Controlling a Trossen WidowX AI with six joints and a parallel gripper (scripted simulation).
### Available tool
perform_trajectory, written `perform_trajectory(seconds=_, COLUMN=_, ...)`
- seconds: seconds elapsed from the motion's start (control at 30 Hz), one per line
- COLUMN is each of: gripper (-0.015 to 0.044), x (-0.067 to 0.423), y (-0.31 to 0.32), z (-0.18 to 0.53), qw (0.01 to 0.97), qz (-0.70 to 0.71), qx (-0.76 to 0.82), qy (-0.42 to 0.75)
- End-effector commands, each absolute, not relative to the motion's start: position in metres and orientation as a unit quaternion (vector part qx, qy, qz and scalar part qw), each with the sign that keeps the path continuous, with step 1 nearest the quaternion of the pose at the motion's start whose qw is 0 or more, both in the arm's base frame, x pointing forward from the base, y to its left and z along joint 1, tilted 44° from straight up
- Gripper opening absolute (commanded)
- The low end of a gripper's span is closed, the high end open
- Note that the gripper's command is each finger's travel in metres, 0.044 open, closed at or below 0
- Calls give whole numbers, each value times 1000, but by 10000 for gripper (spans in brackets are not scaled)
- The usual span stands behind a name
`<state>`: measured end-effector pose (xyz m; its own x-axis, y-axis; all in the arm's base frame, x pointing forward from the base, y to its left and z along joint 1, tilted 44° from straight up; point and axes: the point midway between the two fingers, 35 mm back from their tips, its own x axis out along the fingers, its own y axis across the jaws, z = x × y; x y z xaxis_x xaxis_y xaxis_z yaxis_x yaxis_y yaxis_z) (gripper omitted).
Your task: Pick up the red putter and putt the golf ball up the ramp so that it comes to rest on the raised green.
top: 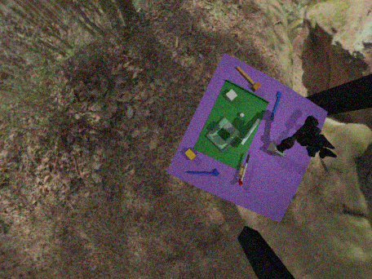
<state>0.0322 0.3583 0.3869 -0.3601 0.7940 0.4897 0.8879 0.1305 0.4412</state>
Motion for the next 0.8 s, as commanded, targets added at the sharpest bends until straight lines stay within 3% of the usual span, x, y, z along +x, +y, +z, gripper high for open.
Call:
perform_trajectory(seconds=0.0, gripper=426, x=34, y=360, z=385, qw=63, qz=-346, qx=-565, qy=-746)
perform_trajectory(seconds=0.33, gripper=440, x=125, y=432, z=277, qw=-281, qz=-363, qx=-637, qy=-620)
perform_trajectory(seconds=0.77, gripper=440, x=208, y=432, z=120, qw=-656, qz=-324, qx=-421, qy=-537)
